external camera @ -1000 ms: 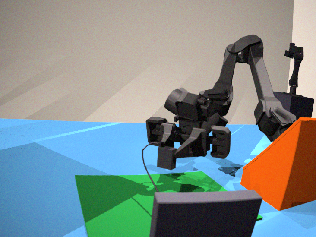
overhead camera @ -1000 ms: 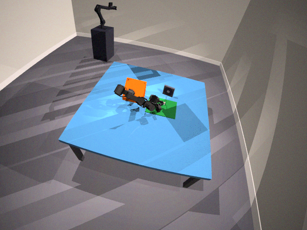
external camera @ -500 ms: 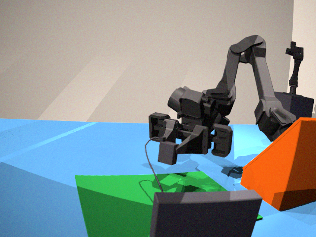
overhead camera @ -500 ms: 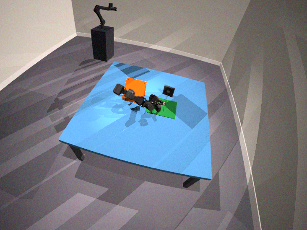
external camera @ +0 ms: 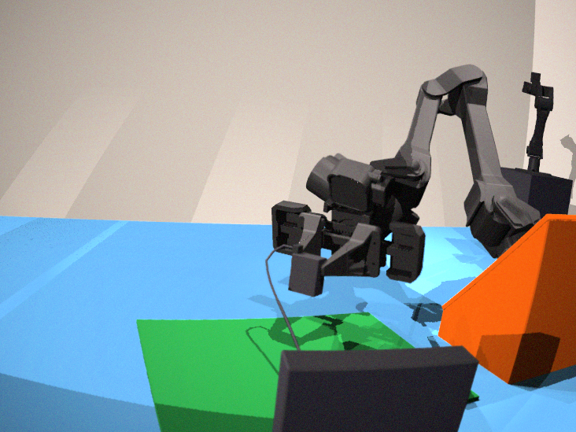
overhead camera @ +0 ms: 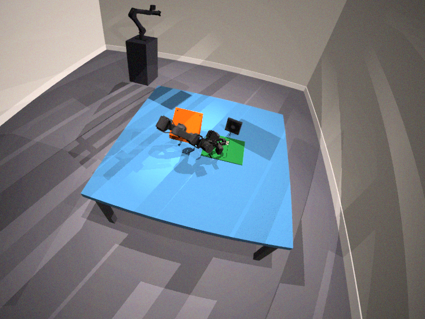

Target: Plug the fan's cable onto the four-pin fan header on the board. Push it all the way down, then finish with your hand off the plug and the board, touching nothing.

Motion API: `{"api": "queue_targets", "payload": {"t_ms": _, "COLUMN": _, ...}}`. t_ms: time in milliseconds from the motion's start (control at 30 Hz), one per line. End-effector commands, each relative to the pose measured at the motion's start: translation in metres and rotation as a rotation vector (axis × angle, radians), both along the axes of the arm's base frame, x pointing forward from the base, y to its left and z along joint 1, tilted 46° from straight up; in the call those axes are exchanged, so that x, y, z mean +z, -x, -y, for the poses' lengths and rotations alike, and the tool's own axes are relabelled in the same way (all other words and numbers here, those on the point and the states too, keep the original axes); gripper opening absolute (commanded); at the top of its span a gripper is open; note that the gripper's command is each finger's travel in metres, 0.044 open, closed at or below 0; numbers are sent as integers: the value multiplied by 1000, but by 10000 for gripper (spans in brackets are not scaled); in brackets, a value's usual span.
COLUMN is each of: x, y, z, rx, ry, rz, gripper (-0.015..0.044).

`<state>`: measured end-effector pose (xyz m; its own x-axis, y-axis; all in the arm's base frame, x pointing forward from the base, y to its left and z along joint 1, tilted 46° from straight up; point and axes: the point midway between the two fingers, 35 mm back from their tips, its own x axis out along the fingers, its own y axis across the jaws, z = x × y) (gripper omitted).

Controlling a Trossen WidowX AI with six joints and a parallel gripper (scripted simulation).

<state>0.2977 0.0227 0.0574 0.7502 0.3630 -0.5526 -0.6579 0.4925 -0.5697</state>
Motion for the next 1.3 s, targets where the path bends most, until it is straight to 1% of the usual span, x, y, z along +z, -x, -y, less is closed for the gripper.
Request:
{"api": "queue_targets", "payload": {"t_ms": 0, "x": 0, "y": 0, "z": 1, "rx": -4, "ry": 0, "rz": -1, "gripper": 0}}
{"api": "queue_targets", "payload": {"t_ms": 1267, "x": -22, "y": -4, "z": 27, "rx": 0, "ry": 1, "rz": -2, "gripper": 0}}
